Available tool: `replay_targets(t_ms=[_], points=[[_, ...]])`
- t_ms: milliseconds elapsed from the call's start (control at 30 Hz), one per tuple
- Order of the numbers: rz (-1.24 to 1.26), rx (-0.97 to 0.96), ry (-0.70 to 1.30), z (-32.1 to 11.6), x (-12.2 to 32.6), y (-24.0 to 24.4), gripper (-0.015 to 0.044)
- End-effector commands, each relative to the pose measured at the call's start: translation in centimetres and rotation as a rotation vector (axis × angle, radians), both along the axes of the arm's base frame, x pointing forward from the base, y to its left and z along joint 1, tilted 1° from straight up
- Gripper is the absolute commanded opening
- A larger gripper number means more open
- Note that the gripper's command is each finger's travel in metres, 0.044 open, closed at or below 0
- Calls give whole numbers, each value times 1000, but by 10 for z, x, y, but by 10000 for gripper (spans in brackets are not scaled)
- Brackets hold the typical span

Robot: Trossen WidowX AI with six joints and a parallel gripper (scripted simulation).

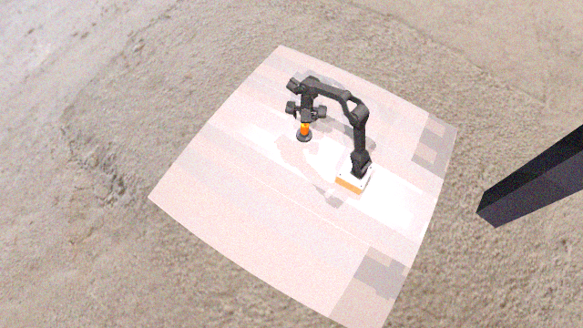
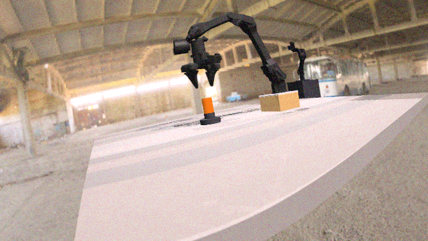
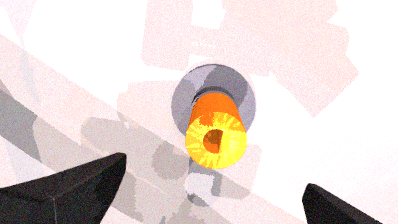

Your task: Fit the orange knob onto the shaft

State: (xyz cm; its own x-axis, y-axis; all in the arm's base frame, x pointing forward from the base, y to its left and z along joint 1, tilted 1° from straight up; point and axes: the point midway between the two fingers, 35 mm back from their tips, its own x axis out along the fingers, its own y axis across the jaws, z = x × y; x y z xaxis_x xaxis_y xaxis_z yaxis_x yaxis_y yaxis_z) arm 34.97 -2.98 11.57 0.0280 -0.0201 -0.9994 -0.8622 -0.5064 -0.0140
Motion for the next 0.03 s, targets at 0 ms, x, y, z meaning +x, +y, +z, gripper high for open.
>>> replay_targets(t_ms=[0], points=[[-5,0,-3,2,1,0,440]])
